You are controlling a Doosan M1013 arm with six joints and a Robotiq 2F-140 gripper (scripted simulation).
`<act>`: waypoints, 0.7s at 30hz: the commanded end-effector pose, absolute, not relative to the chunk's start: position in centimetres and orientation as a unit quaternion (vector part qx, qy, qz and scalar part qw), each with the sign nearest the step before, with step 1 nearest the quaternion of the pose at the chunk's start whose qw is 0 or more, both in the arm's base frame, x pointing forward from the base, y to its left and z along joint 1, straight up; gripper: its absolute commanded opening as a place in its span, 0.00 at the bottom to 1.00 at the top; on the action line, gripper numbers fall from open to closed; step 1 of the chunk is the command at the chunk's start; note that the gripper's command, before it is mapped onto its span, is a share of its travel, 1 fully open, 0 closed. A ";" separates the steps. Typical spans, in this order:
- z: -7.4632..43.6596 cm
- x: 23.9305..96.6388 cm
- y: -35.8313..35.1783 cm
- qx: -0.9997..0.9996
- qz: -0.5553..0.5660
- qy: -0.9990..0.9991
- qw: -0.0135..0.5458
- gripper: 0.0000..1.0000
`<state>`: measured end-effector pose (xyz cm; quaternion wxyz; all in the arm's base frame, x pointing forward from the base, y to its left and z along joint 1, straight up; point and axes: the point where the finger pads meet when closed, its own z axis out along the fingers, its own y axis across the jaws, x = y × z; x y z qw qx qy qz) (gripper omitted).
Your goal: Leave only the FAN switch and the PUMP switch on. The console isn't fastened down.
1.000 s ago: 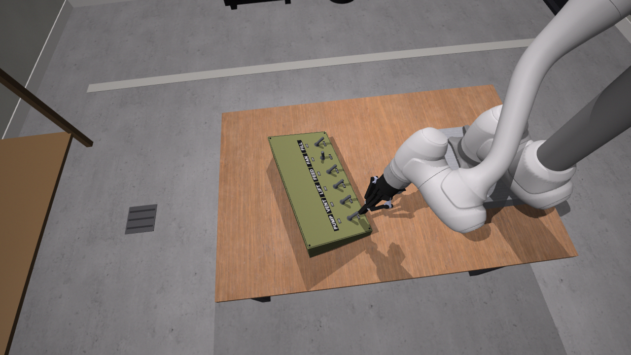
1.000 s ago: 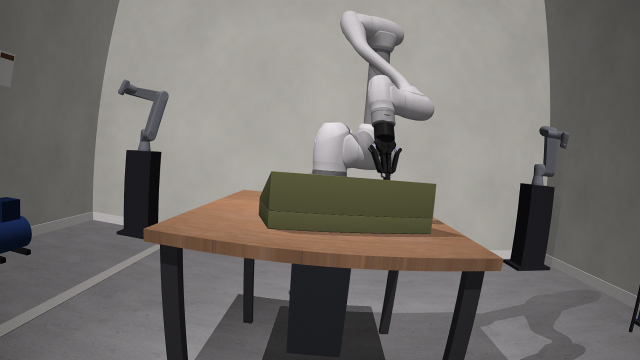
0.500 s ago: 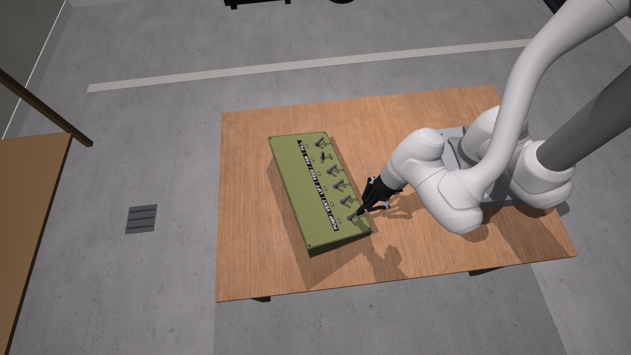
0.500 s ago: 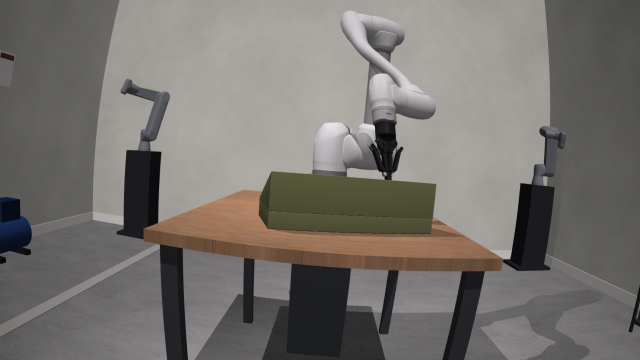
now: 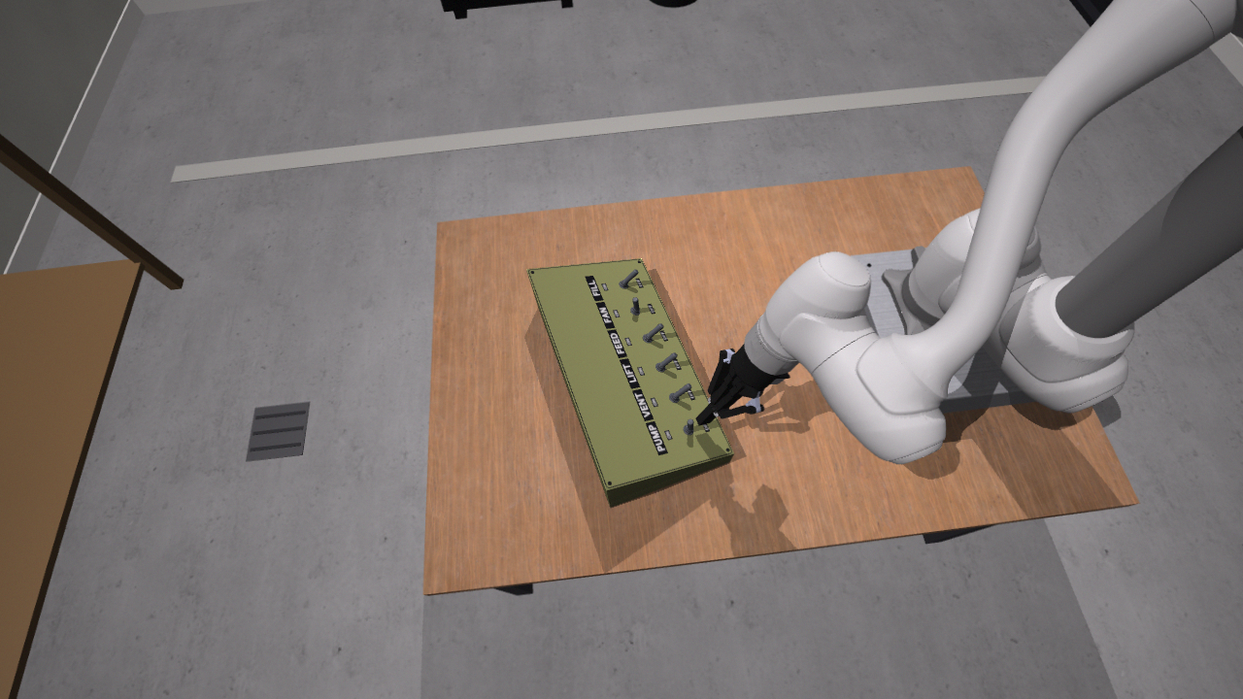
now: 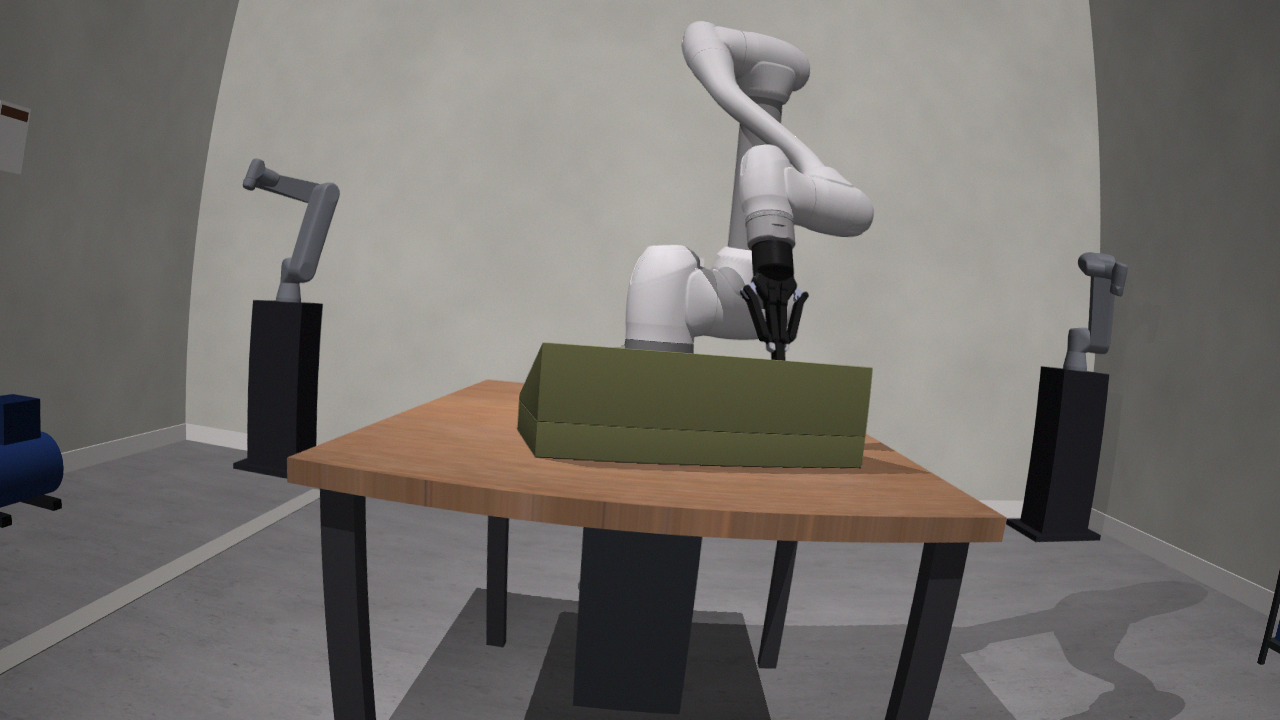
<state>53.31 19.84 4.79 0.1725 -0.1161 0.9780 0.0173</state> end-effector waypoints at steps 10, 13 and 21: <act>4.9 53.6 19.9 -0.116 0.018 0.978 0.173 0.10; 5.0 53.7 19.9 -0.116 0.018 0.978 0.173 0.10; 5.0 53.7 19.9 -0.116 0.018 0.978 0.173 0.10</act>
